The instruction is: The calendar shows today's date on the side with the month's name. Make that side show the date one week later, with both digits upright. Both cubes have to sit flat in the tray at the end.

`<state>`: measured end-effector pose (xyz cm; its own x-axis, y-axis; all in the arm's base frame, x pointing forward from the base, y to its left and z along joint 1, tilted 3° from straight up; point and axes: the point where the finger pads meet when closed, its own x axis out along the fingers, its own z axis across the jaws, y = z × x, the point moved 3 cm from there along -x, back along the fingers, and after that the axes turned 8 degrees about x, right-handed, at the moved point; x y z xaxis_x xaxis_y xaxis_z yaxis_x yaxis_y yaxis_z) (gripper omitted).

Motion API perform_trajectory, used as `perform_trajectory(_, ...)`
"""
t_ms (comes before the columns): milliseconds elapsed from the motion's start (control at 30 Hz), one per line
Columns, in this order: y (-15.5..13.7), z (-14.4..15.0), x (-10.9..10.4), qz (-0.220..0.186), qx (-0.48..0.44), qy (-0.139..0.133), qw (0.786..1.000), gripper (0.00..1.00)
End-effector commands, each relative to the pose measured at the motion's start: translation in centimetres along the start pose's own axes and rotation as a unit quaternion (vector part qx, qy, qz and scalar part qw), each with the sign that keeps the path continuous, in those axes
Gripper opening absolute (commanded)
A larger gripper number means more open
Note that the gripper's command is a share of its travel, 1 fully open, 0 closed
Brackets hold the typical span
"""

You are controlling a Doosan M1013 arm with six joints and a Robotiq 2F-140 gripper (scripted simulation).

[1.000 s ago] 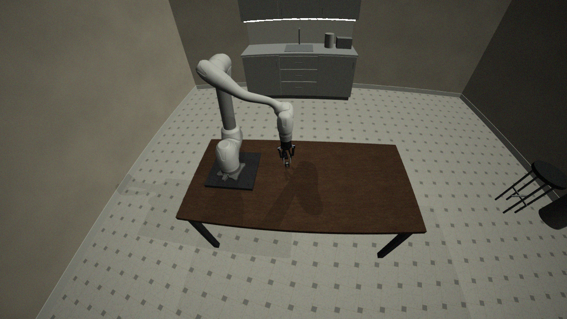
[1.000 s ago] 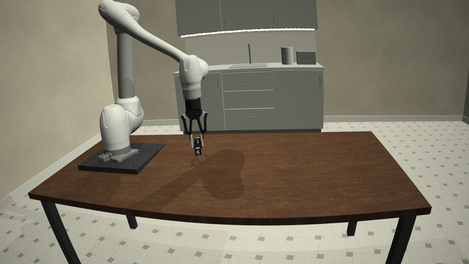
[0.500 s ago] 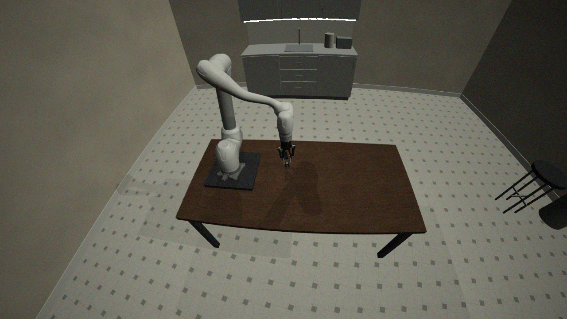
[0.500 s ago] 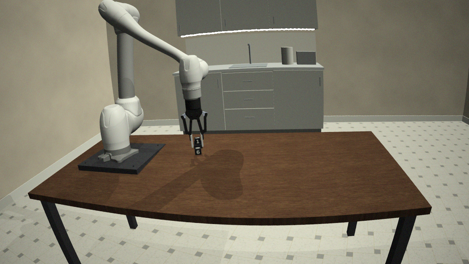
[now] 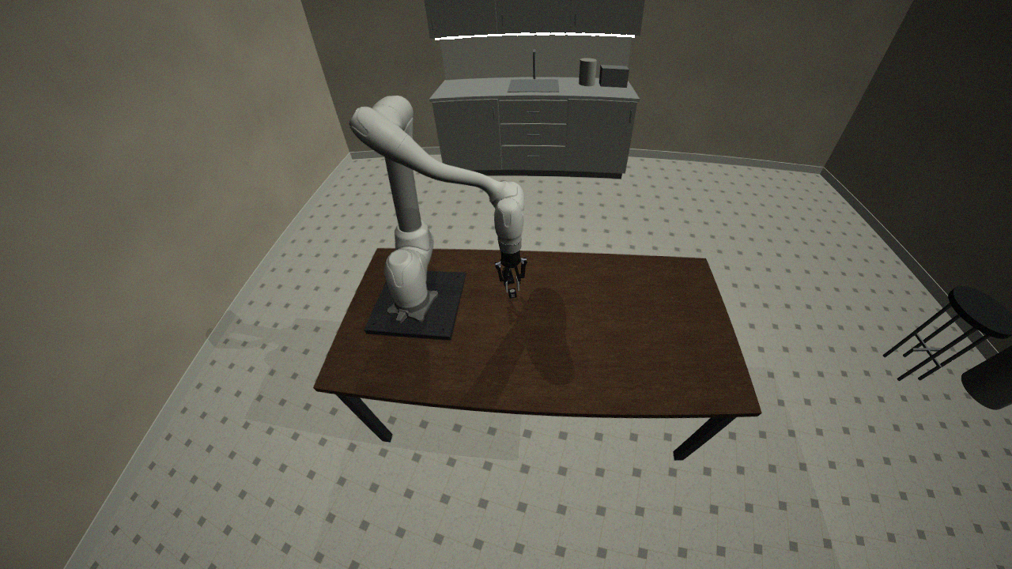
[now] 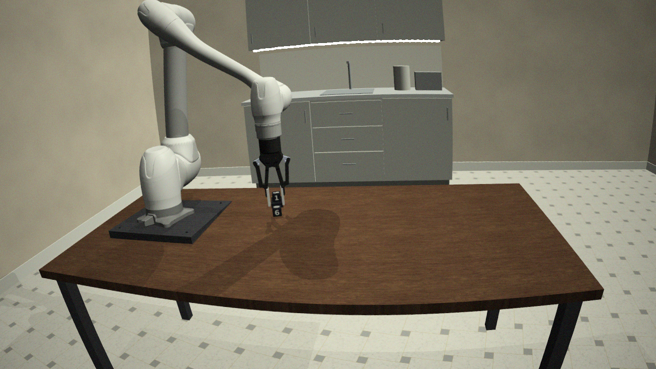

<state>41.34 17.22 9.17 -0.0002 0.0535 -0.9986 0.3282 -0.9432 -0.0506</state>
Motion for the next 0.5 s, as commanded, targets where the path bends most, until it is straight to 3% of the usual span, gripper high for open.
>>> perform_trajectory(0, 0.0, 0.0, 0.0, 0.000, 0.000, 0.000, 1.000, 0.36)
perform_trajectory(467, 0.0, 0.0, 1.2, 0.000, 0.000, 0.000, 1.000, 0.36)
